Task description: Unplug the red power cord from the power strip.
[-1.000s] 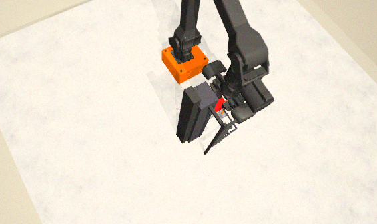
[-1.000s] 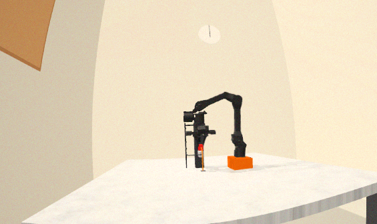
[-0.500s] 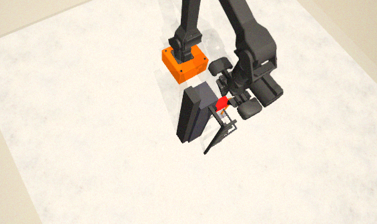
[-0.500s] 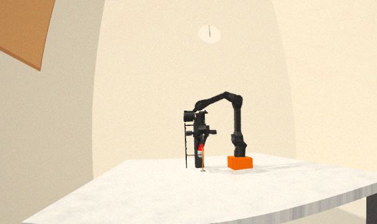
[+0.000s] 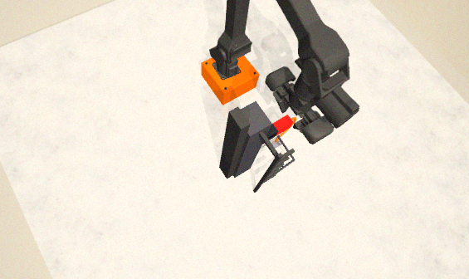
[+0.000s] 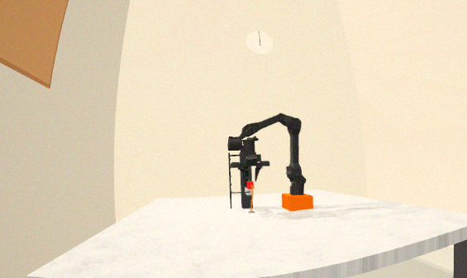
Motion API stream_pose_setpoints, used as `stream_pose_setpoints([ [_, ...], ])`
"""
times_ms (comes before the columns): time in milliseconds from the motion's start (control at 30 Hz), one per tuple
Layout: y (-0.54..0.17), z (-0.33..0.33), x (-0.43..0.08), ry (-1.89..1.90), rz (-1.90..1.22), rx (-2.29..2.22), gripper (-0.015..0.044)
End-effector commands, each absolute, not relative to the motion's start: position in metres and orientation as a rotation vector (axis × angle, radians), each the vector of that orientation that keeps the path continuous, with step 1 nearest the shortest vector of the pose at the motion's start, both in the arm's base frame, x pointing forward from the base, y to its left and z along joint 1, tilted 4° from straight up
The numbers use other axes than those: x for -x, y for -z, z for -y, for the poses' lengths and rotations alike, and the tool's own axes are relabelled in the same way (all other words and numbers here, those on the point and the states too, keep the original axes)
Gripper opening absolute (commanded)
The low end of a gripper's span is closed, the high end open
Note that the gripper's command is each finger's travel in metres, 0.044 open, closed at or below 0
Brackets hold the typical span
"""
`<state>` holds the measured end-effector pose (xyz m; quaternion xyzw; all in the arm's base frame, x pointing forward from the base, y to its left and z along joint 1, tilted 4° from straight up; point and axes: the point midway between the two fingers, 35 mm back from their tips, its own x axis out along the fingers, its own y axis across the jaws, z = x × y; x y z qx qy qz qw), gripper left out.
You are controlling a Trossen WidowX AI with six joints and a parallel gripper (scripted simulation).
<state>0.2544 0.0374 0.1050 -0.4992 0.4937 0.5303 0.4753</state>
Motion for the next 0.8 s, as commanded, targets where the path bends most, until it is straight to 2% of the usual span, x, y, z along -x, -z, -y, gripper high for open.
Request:
stream_pose_setpoints([
  [0, -0.105, -0.037, -0.255, -1.296, -1.202, 1.224, 0.0315],
  [167, -0.109, -0.055, -0.255, -1.297, -1.201, 1.224, 0.0440],
  [333, -0.118, -0.096, -0.252, -1.299, -1.199, 1.221, 0.0440],
  [767, -0.118, -0.097, -0.252, -1.299, -1.198, 1.221, 0.0440],
])
